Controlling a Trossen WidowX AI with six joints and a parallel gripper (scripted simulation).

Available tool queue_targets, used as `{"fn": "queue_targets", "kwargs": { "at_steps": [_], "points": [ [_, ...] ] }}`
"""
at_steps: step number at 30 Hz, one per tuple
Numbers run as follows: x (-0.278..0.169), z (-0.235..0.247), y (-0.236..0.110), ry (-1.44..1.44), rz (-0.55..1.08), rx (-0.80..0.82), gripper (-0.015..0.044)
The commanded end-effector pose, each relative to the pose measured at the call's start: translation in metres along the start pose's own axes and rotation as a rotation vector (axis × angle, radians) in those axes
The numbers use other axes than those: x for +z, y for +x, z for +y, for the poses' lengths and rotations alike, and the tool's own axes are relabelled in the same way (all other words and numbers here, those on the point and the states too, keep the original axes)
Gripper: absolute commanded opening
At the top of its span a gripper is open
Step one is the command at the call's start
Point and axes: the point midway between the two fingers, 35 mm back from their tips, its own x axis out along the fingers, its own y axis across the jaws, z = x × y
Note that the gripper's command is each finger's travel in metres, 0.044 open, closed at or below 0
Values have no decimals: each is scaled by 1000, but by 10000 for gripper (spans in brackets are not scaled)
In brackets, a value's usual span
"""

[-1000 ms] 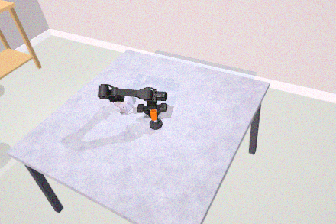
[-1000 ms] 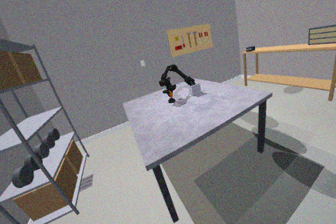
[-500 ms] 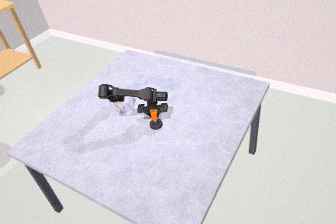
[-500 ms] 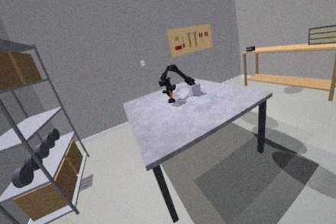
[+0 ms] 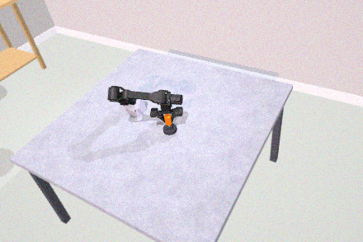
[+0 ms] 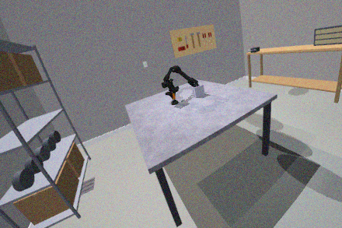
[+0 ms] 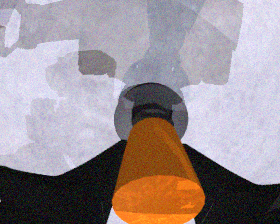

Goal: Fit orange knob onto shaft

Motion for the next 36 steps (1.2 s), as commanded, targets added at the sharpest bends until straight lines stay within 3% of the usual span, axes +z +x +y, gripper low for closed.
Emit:
{"fn": "queue_targets", "kwargs": {
  "at_steps": [1, 11, 19, 36],
  "points": [
    [1, 1, 1, -3, 0, 0, 0],
    [1, 2, -4, -12, 0, 0, 0],
    [0, -1, -3, -213, 0, 0, 0],
    [1, 2, 1, -213, 0, 0, 0]
  ]
}}
